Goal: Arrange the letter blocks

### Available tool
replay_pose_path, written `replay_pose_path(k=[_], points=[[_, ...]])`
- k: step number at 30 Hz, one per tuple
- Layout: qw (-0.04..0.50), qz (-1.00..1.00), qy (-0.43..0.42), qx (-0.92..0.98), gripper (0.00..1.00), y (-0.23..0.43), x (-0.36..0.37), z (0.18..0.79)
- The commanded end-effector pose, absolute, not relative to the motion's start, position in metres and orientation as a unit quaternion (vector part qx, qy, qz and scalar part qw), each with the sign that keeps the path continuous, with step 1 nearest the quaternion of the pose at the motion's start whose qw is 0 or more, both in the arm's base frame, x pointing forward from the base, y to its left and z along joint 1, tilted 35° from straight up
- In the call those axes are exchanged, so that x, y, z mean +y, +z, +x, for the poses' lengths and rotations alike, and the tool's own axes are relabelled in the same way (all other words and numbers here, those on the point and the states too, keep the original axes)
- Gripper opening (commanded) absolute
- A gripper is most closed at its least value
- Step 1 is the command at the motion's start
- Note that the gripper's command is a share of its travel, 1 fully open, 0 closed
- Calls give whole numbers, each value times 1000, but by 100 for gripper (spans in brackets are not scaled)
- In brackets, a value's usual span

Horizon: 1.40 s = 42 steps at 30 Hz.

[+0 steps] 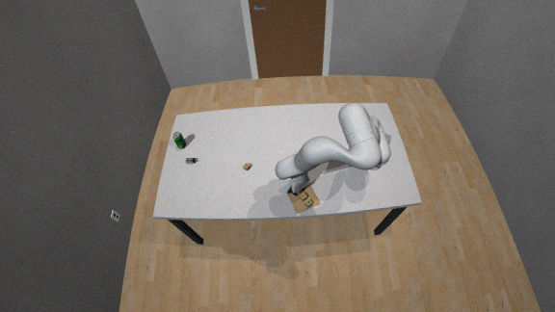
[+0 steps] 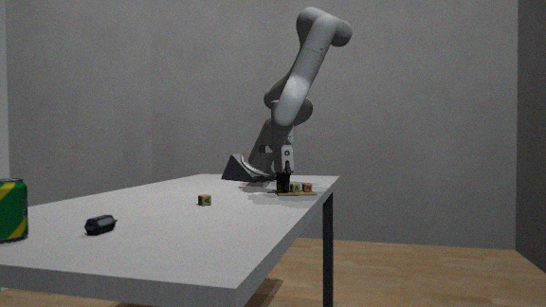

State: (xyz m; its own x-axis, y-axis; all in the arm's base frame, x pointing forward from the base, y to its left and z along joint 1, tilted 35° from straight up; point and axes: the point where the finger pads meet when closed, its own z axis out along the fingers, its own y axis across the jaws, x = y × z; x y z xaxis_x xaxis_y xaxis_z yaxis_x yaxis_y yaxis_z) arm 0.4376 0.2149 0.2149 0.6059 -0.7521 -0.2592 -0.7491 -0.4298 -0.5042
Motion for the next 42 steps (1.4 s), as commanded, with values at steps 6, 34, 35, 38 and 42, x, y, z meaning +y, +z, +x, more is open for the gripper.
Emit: replay_pose_path(k=[6,34,35,38,42], points=[[297,-845,-3,444,48,233,205,433],[297,-845,-3,444,100,288,171,414],[297,-845,-3,444,100,288,171,414],[297,-845,-3,444,100,288,171,414],[297,-845,-3,444,100,288,171,414]])
